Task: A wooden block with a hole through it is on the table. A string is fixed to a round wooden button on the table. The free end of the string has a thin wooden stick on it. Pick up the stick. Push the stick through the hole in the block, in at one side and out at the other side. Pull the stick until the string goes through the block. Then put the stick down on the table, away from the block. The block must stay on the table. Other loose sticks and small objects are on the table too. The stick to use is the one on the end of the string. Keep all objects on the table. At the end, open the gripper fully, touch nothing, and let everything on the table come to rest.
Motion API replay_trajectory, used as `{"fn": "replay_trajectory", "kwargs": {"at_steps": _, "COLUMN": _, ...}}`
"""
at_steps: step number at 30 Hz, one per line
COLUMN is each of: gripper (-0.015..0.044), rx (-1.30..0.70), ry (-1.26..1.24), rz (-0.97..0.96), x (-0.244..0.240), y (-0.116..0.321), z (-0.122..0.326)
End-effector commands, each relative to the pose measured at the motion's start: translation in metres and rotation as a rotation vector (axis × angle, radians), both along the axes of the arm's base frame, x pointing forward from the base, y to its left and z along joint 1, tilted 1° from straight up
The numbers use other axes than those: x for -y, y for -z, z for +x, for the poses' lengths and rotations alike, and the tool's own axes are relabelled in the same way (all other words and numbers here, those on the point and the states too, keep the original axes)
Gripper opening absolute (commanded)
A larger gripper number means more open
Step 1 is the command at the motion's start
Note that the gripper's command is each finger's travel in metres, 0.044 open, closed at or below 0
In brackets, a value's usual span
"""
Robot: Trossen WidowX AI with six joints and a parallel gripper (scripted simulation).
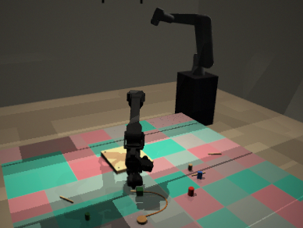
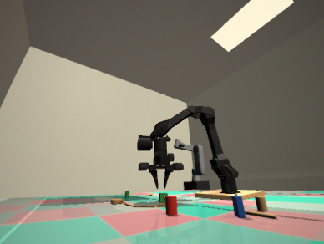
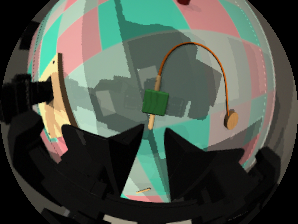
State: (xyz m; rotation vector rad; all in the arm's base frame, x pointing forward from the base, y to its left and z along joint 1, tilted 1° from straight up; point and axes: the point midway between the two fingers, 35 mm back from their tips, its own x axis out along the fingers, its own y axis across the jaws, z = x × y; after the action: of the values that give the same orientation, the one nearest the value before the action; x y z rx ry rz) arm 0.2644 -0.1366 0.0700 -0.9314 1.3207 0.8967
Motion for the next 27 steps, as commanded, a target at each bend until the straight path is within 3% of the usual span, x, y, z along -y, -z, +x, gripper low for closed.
{"fn": "replay_trajectory", "kwargs": {"at_steps": 1, "gripper": 0.0123, "rx": -0.006, "ry": 0.000, "rz": -0.003, "x": 0.000, "y": 0.008, "z": -0.001}}
{"fn": "replay_trajectory", "kwargs": {"at_steps": 24, "gripper": 0.0123, "rx": -0.007, "ry": 0.000, "rz": -0.003, "x": -0.001, "y": 0.036, "z": -0.003}}
{"fn": "replay_trajectory", "kwargs": {"at_steps": 27, "gripper": 0.0045, "rx": -0.003, "ry": -0.004, "rz": 0.002, "x": -0.002, "y": 0.035, "z": -0.002}}
